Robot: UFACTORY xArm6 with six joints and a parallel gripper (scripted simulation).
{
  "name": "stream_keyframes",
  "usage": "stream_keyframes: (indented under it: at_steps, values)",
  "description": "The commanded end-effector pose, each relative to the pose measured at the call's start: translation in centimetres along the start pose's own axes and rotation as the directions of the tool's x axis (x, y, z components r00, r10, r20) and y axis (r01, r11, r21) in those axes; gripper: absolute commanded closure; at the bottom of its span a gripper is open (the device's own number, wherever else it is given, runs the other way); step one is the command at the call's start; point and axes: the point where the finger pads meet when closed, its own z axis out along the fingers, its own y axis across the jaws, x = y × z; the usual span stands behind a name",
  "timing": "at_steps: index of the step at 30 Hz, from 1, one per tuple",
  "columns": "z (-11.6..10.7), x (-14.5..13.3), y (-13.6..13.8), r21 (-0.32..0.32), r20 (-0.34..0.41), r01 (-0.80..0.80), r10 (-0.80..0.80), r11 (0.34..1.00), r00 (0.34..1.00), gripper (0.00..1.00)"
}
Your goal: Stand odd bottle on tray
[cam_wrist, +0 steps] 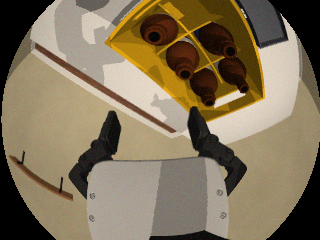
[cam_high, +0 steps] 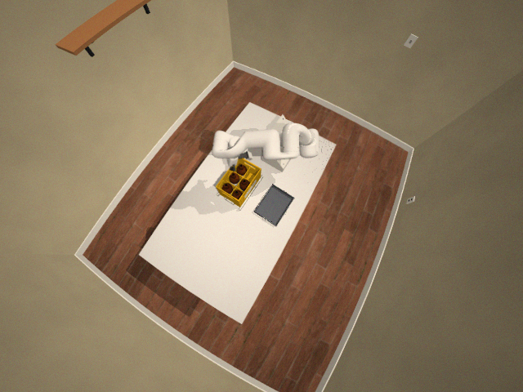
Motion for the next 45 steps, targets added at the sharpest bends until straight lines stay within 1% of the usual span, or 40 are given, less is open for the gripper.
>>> stream_keyframes:
  at_steps: [1,2,3,4,6,9,19,20,45]
  values:
    - [0.6,-0.1,2.3,-0.067,-0.101,-0.036,0.029,0.997,0.994,0.00]
    - [0.6,-0.1,2.3,-0.067,-0.101,-0.036,0.029,0.997,0.994,0.00]
    - [0.7,0.0,3.0,-0.085,-0.127,-0.045,0.034,0.995,0.991,0.00]
    - [0.7,0.0,3.0,-0.085,-0.127,-0.045,0.034,0.995,0.991,0.00]
    - [1.0,0.2,4.0,-0.111,-0.166,-0.059,0.040,0.992,0.985,0.00]
    - [1.1,0.4,4.6,-0.129,-0.195,-0.068,0.042,0.989,0.980,0.00]
    - [1.1,0.5,4.8,-0.132,-0.200,-0.070,0.043,0.989,0.979,0.00]
    - [1.1,0.5,4.8,-0.132,-0.200,-0.070,0.043,0.989,0.979,1.00]
    - [1.1,0.5,4.8,-0.132,-0.200,-0.070,0.043,0.989,0.979,1.00]
